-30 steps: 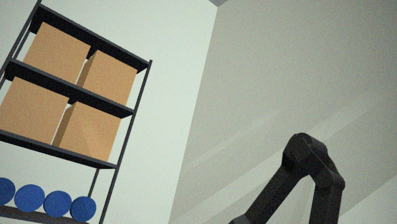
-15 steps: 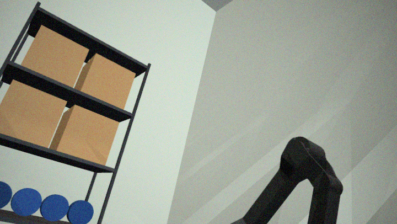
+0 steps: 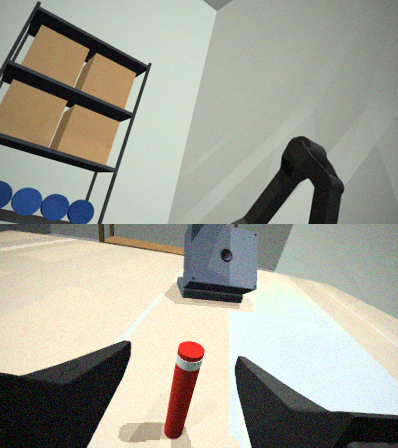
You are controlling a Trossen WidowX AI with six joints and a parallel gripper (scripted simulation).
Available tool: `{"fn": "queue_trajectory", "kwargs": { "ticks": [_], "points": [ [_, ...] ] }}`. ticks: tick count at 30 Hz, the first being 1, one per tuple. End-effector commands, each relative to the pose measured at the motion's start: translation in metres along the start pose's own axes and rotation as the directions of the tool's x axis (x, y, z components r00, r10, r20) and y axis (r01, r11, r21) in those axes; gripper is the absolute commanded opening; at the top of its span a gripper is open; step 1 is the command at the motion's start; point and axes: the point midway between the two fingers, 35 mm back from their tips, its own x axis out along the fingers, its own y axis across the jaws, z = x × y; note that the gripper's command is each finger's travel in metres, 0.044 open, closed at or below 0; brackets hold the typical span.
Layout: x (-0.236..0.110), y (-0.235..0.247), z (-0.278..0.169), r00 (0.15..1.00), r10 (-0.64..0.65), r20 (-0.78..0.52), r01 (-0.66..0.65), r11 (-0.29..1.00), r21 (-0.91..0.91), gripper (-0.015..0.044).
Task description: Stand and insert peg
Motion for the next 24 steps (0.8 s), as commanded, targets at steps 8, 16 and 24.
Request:
{"fn": "queue_trajectory", "kwargs": {
  "ticks": [8,16,24],
  "points": [
    [0.0,0.0,0.0,1.0,-0.001,-0.001,0.001,1.0,-0.001,0.044],
    [-0.012,0.014,0.066,1.0,0.0,-0.001,0.0,1.0,0.001,0.044],
    [-0.024,-0.001,0.151,1.0,0.0,-0.001,0.0,1.0,0.002,0.044]
  ]
}}
